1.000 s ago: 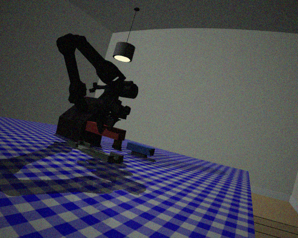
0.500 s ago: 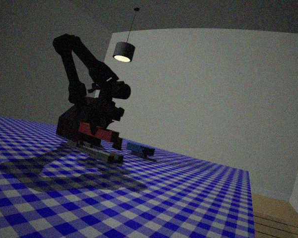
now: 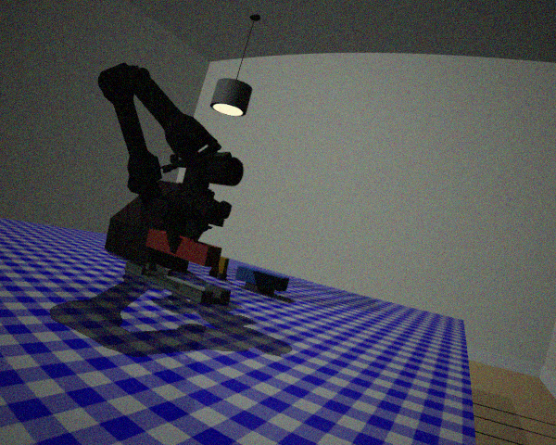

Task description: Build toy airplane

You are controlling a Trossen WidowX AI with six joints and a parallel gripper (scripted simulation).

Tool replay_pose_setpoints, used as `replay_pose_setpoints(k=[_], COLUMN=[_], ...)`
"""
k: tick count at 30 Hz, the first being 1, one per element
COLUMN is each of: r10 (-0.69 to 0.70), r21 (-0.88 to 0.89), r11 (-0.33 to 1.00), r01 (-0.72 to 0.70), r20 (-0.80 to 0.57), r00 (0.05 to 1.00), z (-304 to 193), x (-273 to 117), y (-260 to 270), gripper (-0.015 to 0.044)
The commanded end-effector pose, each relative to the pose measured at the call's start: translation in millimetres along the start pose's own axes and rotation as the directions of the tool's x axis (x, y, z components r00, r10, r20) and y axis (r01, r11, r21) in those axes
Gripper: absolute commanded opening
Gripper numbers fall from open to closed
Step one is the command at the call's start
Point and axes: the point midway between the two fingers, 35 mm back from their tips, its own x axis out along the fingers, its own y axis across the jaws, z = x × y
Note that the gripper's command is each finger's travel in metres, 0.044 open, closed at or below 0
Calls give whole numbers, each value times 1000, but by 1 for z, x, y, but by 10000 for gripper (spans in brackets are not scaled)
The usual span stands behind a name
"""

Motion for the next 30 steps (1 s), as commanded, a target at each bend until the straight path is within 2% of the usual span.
replay_pose_setpoints(k=[1,30], r10=[-3,-5], r21=[-4,-4], r11=[1000,1000], r01=[3,5], r20=[0,0], r00=[1000,1000], z=[0,-1], x=[0,40], y=[0,-2], gripper=[197,197])
